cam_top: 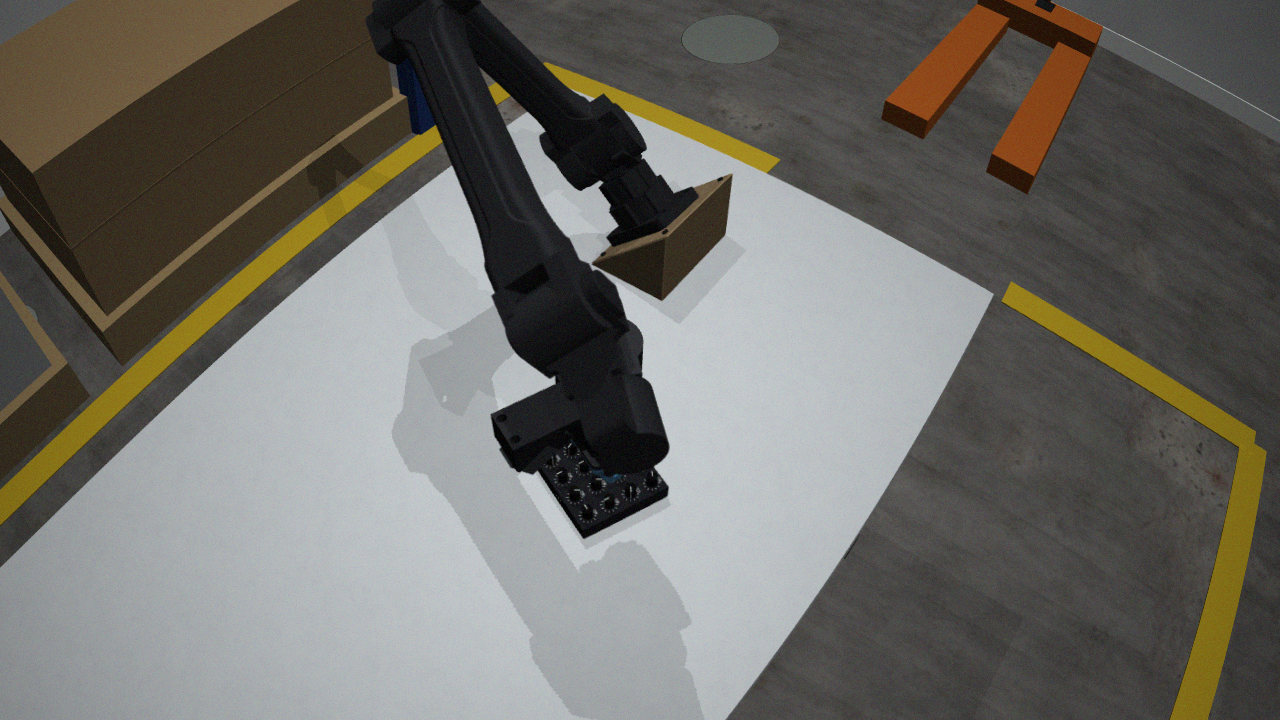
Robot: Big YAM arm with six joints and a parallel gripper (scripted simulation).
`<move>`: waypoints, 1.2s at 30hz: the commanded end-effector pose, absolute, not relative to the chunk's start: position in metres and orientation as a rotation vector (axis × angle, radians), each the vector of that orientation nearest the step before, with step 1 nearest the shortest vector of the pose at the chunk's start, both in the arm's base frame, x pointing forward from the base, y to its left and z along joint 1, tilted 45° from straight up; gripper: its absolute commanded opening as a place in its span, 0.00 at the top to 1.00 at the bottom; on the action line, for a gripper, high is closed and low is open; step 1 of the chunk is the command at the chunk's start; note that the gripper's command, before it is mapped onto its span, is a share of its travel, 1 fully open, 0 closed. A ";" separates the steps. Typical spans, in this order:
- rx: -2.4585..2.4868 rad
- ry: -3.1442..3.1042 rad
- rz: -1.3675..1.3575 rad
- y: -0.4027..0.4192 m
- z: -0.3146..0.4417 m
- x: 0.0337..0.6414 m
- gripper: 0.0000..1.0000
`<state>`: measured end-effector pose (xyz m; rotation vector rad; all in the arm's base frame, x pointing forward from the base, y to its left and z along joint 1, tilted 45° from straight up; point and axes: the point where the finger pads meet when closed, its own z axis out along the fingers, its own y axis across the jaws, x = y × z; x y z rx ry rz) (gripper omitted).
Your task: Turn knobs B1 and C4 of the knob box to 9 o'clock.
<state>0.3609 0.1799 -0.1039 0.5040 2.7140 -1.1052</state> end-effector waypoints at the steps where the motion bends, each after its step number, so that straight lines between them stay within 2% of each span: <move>1: 0.511 2.704 -1.084 0.188 -0.102 0.366 0.82; 36: 0.506 2.714 -1.106 0.168 -0.116 0.364 0.82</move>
